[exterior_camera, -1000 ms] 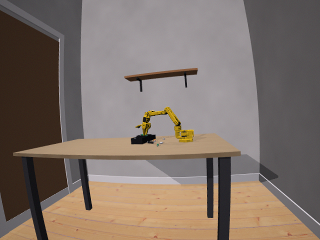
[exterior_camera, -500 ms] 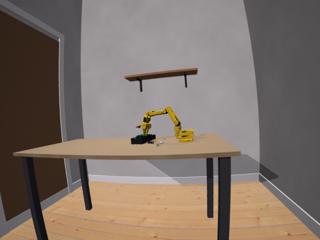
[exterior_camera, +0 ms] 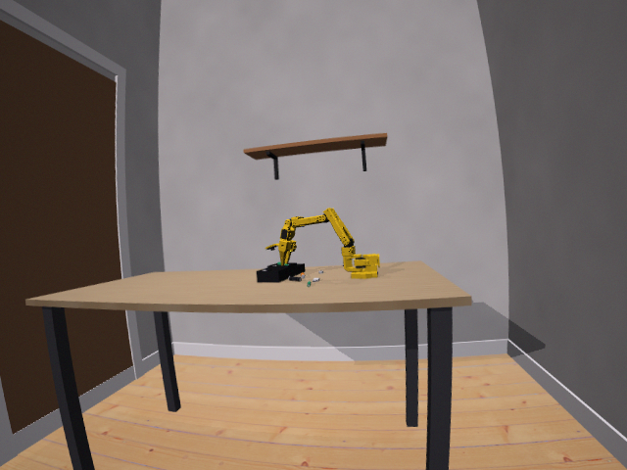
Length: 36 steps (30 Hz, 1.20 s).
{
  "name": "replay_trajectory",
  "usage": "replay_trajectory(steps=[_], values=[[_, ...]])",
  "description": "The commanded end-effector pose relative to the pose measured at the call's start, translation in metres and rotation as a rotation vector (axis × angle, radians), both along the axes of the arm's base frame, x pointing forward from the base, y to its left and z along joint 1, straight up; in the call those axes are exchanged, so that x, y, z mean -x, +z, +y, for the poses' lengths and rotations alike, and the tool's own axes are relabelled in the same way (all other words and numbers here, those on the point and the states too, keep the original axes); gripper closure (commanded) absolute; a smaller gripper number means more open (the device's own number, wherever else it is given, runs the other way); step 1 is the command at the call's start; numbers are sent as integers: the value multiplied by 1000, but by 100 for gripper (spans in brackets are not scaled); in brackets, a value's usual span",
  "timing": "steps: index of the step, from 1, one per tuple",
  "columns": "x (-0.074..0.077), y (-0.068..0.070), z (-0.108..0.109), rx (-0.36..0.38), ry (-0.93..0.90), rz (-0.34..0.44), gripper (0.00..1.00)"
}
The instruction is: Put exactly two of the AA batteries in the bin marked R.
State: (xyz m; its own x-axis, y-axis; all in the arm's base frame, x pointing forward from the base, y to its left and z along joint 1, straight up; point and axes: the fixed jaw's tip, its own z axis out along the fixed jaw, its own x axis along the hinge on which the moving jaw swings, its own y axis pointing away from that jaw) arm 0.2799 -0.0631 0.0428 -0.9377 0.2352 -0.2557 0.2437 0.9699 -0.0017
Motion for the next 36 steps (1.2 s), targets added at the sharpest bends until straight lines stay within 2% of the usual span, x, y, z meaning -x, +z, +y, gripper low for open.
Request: replay_trajectory(steps=[1, 36], values=[[-6, 18, -4, 17, -15, -79, 100], [-7, 5, -4, 17, -15, -79, 100]])
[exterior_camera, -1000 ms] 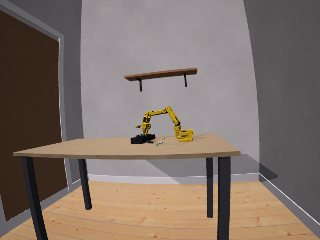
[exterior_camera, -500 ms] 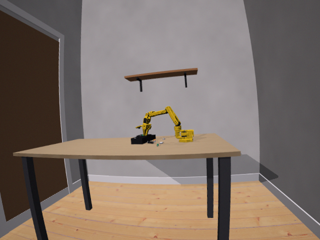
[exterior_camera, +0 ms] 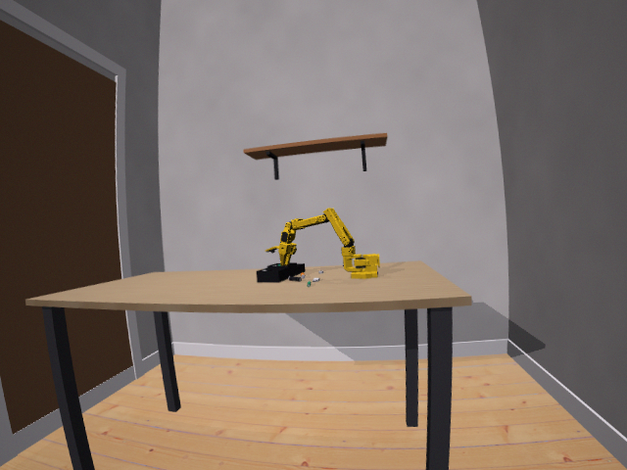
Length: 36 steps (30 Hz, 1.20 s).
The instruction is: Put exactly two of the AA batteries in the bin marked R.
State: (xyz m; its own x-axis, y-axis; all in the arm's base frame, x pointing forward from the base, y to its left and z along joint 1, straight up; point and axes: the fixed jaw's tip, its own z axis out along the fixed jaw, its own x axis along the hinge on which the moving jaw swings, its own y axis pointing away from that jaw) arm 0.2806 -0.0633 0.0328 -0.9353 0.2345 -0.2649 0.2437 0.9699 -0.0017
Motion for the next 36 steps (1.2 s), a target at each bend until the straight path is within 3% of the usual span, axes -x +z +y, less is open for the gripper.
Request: replay_trajectory(steps=[1, 17, 36], values=[[-6, 14, -4, 14, -15, -70, 100], [-6, 11, -4, 14, -15, -70, 99], [-6, 11, -4, 14, -15, -70, 85]])
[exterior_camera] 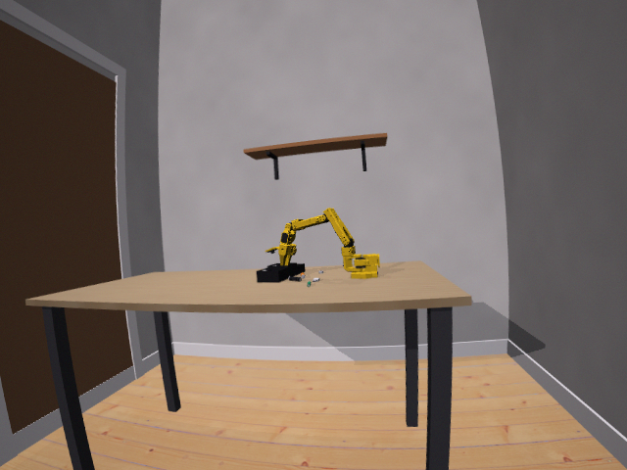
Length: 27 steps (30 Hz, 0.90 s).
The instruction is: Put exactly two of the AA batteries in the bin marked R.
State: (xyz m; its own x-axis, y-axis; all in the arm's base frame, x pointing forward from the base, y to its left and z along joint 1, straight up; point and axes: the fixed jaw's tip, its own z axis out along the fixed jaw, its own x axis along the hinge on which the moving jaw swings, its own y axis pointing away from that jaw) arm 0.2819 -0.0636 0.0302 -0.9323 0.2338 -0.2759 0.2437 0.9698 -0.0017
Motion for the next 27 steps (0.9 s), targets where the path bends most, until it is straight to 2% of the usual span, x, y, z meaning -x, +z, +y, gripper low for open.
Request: replay_trajectory(steps=[1, 14, 18, 24, 27], values=[[-5, 13, -3, 11, -15, -59, 85], [-5, 15, -3, 11, -15, -59, 84], [-4, 21, -3, 11, -15, -59, 84], [0, 38, -2, 11, -15, -59, 84], [1, 41, -2, 11, -15, -59, 84]])
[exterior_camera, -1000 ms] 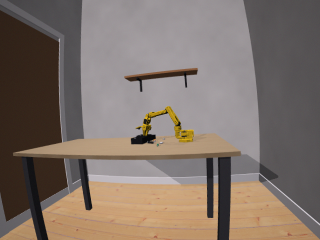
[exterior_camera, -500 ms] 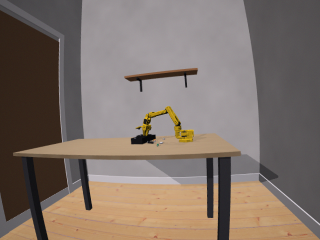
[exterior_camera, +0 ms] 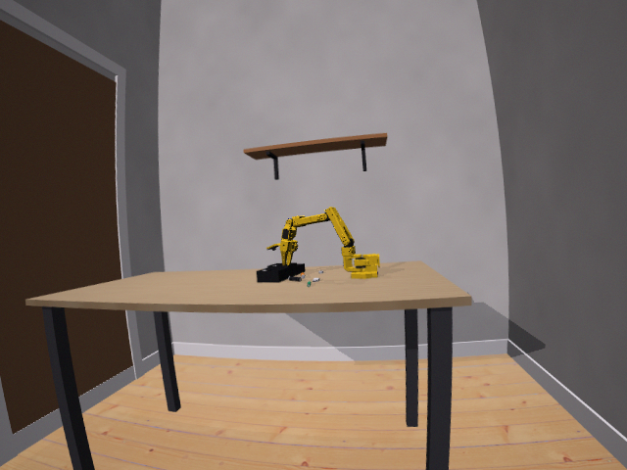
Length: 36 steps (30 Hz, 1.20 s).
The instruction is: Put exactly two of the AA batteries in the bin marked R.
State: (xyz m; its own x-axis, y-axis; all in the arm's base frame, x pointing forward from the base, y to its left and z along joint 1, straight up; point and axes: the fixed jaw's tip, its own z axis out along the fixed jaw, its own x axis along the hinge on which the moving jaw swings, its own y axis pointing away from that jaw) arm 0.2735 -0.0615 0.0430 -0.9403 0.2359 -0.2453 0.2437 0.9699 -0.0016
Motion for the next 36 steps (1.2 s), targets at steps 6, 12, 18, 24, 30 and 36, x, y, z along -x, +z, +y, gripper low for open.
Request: replay_trajectory(steps=[6, 12, 18, 24, 30, 36], values=[[-3, 43, -3, 19, -15, -90, 84], [0, 48, -2, 19, -15, -90, 84], [0, 49, -2, 19, -15, -90, 84], [0, 49, -2, 19, -15, -90, 84], [0, 49, -2, 19, -15, -90, 84], [0, 49, -2, 19, -16, -89, 84]])
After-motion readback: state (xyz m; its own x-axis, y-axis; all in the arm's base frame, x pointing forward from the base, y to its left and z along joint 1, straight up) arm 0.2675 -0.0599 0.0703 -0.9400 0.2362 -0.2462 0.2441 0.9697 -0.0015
